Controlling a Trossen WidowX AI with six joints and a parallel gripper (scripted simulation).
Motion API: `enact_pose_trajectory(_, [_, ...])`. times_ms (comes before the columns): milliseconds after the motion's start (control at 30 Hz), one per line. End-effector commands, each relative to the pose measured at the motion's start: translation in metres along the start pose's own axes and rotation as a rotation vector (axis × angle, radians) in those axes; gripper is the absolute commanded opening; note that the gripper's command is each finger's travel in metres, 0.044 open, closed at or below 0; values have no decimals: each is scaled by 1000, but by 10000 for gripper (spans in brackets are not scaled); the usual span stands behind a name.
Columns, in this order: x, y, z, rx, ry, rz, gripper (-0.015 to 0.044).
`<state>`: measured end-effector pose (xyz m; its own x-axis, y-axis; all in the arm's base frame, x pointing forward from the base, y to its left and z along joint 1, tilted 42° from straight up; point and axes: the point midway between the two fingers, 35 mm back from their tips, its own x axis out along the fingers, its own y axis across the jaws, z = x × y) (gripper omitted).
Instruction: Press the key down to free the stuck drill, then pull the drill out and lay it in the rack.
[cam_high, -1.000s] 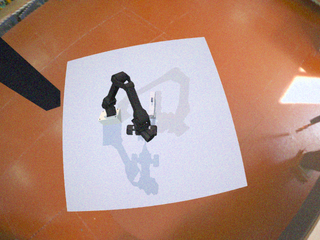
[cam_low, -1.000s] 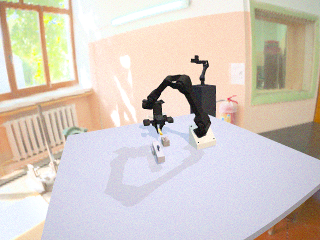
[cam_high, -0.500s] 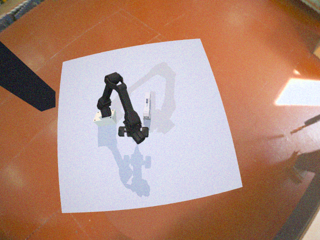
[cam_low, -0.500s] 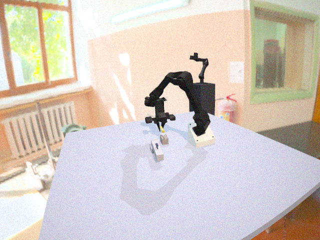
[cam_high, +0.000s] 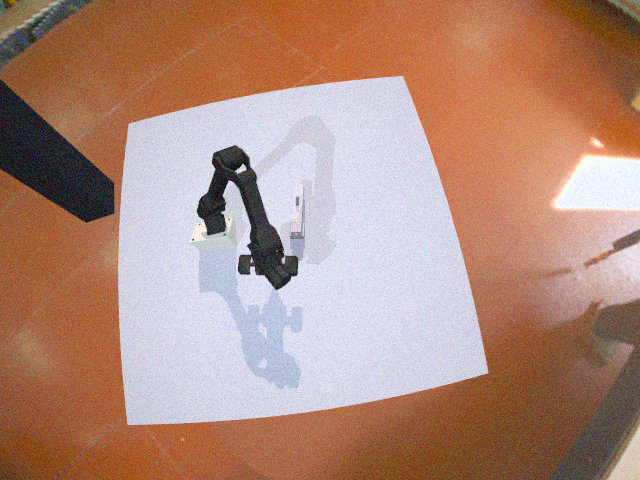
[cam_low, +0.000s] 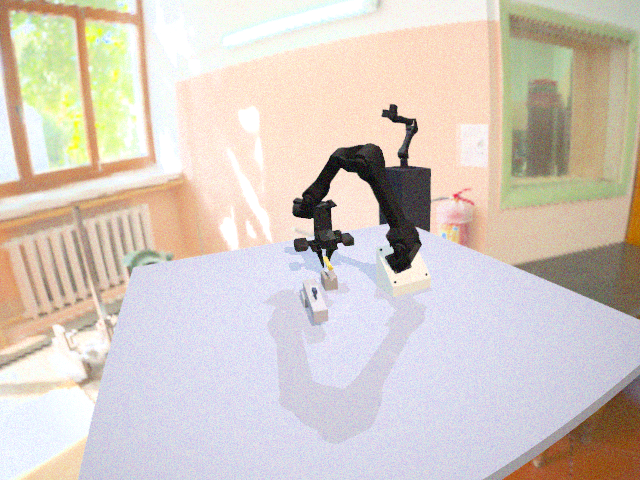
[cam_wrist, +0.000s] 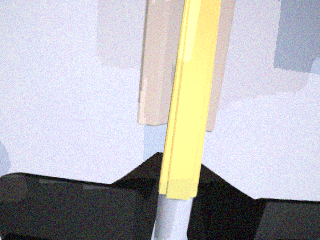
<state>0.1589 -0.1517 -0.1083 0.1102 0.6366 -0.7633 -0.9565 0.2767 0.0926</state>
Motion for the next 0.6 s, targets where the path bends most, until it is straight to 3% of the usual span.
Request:
enact_pose_trajectory(0, [8, 1, 2, 2, -7, 1, 0])
enact_pose_trajectory(567, [24, 1, 1, 2, -7, 1, 0])
